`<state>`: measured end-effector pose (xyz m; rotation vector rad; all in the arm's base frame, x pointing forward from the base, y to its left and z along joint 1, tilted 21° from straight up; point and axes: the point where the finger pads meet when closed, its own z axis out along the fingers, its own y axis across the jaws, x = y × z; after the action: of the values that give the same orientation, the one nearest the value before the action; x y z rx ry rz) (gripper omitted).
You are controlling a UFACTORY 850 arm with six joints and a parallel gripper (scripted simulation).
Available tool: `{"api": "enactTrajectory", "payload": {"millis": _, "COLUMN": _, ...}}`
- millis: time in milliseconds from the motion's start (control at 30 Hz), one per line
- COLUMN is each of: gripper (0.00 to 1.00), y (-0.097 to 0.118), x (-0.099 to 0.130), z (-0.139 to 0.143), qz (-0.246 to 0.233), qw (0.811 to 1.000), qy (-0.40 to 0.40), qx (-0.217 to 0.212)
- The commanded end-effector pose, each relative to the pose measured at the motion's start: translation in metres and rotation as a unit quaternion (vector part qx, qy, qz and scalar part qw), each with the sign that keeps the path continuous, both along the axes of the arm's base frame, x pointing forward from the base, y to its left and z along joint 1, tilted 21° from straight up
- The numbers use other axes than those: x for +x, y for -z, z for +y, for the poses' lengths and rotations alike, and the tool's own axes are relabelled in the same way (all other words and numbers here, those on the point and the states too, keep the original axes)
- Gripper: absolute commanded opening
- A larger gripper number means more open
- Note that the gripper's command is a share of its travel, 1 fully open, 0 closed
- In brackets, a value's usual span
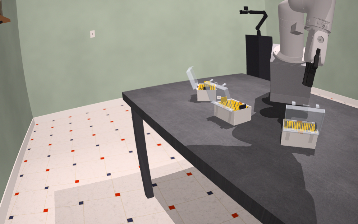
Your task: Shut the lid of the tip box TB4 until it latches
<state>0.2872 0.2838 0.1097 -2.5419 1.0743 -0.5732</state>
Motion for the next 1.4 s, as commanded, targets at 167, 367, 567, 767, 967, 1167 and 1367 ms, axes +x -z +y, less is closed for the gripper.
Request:
{"api": "enactTrajectory", "payload": {"millis": 167, "gripper": 0.0, "y": -0.018, "x": 0.034, "z": 0.023, "qz": 0.036, "qw": 0.989, "qy": 0.131, "qx": 0.058}}
{"api": "enactTrajectory", "payload": {"millis": 367, "gripper": 0.0, "y": -0.028, "x": 0.053, "z": 0.036, "qz": 0.056, "qw": 0.973, "qy": 0.203, "qx": 0.091}}
{"api": "enactTrajectory", "payload": {"millis": 567, "gripper": 0.0, "y": -0.039, "x": 0.072, "z": 0.049, "qz": 0.075, "qw": 0.951, "qy": 0.274, "qx": 0.123}}
{"api": "enactTrajectory", "payload": {"millis": 767, "gripper": 0.0, "y": -0.051, "x": 0.094, "z": 0.065, "qz": 0.097, "qw": 0.915, "qy": 0.356, "qx": 0.161}}
{"api": "enactTrajectory", "payload": {"millis": 967, "gripper": 0.0, "y": -0.059, "x": 0.109, "z": 0.075, "qz": 0.112, "qw": 0.886, "qy": 0.409, "qx": 0.185}}
{"api": "enactTrajectory", "payload": {"millis": 1167, "gripper": 0.0, "y": -0.062, "x": 0.114, "z": 0.079, "qz": 0.133, "qw": 0.836, "qy": 0.485, "qx": 0.22}}
{"api": "enactTrajectory", "payload": {"millis": 1367, "gripper": 0.0, "y": -0.062, "x": 0.114, "z": 0.079, "qz": 0.152, "qw": 0.777, "qy": 0.557, "qx": 0.253}}
